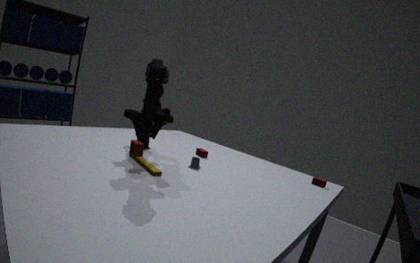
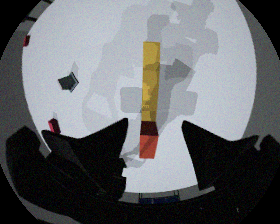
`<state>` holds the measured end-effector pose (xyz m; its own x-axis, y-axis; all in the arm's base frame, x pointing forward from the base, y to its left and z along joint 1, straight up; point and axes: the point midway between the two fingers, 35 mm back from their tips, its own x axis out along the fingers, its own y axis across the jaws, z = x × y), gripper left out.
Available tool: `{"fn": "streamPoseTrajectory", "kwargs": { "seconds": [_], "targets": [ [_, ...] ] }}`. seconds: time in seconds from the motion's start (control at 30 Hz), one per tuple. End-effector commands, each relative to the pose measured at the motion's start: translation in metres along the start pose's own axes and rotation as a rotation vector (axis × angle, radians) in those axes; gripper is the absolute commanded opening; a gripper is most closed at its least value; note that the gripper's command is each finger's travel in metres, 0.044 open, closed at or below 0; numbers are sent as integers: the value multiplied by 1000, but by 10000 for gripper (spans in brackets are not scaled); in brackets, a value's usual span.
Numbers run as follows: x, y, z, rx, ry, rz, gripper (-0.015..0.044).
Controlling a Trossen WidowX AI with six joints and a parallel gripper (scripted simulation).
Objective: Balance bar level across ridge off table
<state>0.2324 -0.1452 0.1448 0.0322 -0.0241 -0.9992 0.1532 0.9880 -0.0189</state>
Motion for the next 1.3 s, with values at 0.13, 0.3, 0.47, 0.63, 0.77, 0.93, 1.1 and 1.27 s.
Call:
{"fn": "streamPoseTrajectory", "kwargs": {
  "seconds": [0.13, 0.3, 0.47, 0.63, 0.77, 0.93, 1.1, 1.27],
  "targets": [
    [56, 2, -3, -5, 12, 9, 315],
    [72, 3, -6, -5, 12, 9, 315],
    [73, 3, -6, -5, 12, 9, 315],
    [78, 3, -6, -5, 12, 9, 315],
    [84, 3, -6, -5, 12, 9, 315],
    [92, 4, -6, -5, 12, 9, 315],
    [98, 4, -6, -5, 12, 9, 315],
    [98, 4, -6, -5, 12, 9, 315]
  ]
}}
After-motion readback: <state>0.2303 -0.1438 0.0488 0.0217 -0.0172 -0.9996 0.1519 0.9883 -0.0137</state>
